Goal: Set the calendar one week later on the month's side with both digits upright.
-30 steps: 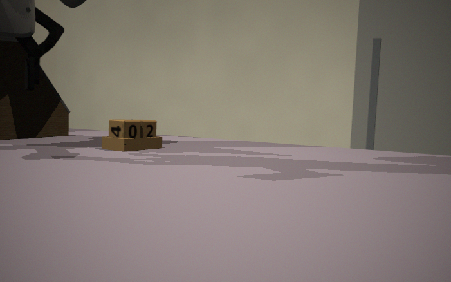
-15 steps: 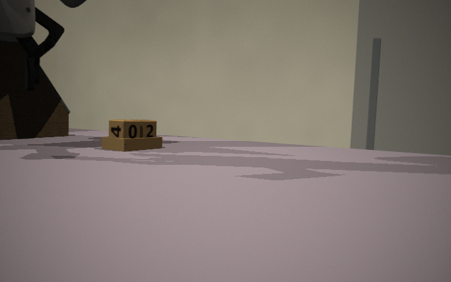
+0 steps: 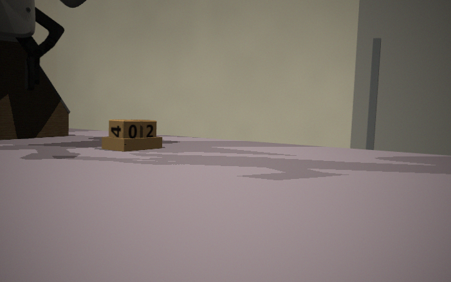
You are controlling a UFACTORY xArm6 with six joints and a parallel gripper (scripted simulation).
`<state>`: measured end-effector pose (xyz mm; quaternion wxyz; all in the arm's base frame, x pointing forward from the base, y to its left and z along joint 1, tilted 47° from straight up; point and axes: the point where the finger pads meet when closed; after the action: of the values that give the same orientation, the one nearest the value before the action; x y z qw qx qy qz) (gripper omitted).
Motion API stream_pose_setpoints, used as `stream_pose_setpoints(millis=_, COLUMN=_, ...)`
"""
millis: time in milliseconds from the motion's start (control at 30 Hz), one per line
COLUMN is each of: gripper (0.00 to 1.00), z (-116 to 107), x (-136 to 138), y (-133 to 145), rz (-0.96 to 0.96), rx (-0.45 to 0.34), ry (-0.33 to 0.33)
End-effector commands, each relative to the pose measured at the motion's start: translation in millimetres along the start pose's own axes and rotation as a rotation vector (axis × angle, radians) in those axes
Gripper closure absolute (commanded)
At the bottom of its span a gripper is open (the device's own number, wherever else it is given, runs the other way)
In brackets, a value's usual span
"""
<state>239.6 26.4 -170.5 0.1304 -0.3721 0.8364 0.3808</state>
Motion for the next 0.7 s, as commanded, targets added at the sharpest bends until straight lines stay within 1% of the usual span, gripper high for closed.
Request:
stream_pose_setpoints(millis=0, gripper=0.00, z=-0.8, x=-0.3, y=-1.1, rz=-0.001, rx=0.003, ry=0.000)
stream_pose_setpoints(millis=667, gripper=0.00, z=-2.9, x=-0.3, y=-1.1, rz=-0.001, rx=0.003, ry=0.000)
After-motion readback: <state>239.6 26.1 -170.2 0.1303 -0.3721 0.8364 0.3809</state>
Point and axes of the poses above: the point where the finger pads meet when closed, its own z axis out along the fingers, its own x axis across the jaws, y = z × x, and after that the axes turned 12 degrees about z, right-handed
